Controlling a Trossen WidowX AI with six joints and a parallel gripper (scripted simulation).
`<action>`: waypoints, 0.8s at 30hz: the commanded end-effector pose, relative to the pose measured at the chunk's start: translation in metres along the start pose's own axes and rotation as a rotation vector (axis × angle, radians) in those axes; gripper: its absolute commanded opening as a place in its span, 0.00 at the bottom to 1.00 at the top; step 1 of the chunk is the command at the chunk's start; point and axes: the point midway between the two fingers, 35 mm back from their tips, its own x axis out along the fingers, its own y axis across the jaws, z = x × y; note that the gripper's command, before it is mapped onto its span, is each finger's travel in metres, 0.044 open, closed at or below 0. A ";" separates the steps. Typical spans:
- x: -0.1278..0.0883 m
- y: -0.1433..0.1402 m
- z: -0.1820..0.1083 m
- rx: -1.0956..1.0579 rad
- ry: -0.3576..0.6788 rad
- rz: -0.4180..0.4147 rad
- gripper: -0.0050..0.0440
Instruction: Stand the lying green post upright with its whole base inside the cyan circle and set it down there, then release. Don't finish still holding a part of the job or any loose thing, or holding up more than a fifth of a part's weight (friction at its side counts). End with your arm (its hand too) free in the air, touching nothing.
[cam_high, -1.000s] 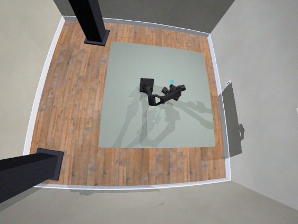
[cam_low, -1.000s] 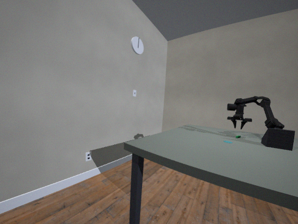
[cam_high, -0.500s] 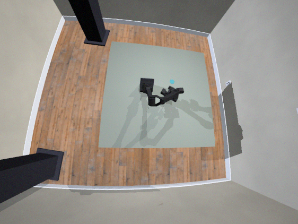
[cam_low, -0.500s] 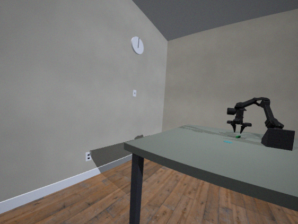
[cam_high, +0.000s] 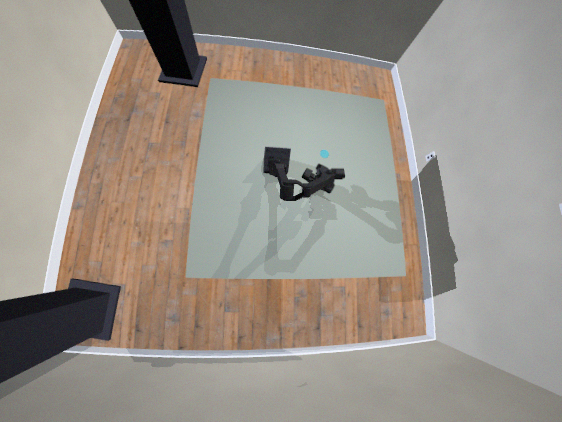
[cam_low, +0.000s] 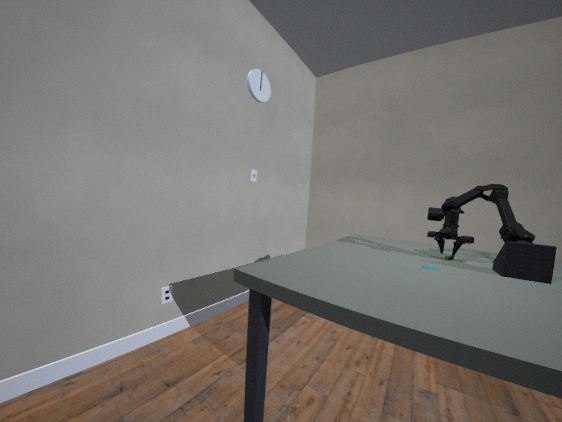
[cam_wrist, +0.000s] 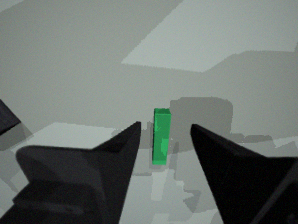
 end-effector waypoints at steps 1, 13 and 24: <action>0.007 0.002 -0.001 -0.010 0.009 0.007 0.58; 0.019 0.003 -0.002 -0.010 0.010 0.006 0.58; 0.019 0.003 -0.002 -0.010 0.010 0.006 0.33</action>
